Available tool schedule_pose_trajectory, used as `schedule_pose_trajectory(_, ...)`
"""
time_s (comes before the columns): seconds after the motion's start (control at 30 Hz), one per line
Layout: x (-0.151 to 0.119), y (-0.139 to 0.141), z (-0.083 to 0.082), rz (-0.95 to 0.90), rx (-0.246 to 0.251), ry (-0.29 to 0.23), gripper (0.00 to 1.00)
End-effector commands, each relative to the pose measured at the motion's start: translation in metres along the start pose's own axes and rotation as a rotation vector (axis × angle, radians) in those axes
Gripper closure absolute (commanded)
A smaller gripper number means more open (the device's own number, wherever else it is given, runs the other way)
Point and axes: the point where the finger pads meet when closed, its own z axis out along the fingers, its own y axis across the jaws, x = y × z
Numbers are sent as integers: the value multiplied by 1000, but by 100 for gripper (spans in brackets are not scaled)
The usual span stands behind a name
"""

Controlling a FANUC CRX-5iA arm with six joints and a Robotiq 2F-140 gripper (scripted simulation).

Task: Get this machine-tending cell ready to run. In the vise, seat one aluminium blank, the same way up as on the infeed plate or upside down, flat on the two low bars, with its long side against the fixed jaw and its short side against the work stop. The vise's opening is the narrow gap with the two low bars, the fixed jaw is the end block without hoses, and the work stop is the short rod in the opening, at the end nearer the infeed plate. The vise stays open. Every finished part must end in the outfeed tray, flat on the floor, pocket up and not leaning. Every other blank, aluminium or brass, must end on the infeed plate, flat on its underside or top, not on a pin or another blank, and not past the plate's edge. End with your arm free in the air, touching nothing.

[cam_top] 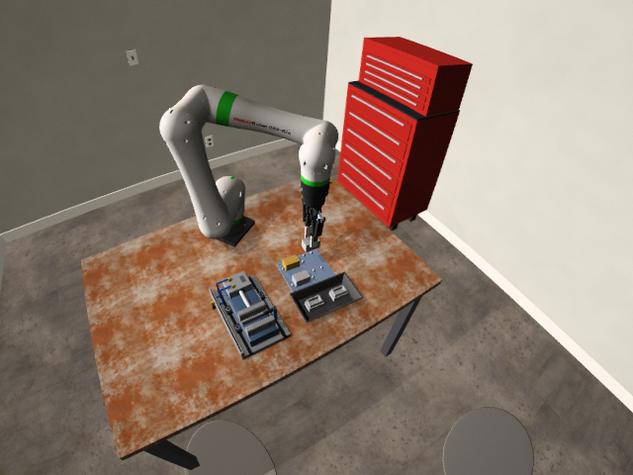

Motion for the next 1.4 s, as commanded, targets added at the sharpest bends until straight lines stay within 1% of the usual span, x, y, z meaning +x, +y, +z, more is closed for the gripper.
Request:
schedule_pose_trajectory(0.0, 24, -34, 0, -11, -12, 0, 100)
schedule_pose_trajectory(0.2, 58, -68, 1, -20, -16, 2, 100)
schedule_pose_trajectory(0.43, 105, -104, 2, -30, -18, 1, 100)
schedule_pose_trajectory(0.5, 105, -104, 2, -30, -18, 1, 100)
schedule_pose_trajectory(0.53, 125, -117, 2, -34, -18, 0, 100)
schedule_pose_trajectory(0.73, 169, -139, 3, -41, -17, -3, 100)
schedule_pose_trajectory(1.0, 234, -162, 4, -52, -11, -7, 100)
schedule_pose_trajectory(1.07, 234, -162, 4, -52, -11, -7, 100)
schedule_pose_trajectory(1.1, 253, -167, 4, -55, -9, -8, 100)
schedule_pose_trajectory(1.13, 266, -170, 4, -56, -7, -9, 100)
schedule_pose_trajectory(1.23, 290, -174, 5, -60, -4, -10, 100)
schedule_pose_trajectory(1.3, 302, -176, 5, -62, -2, -11, 100)
schedule_pose_trajectory(1.37, 305, -176, 5, -62, -2, -11, 100)
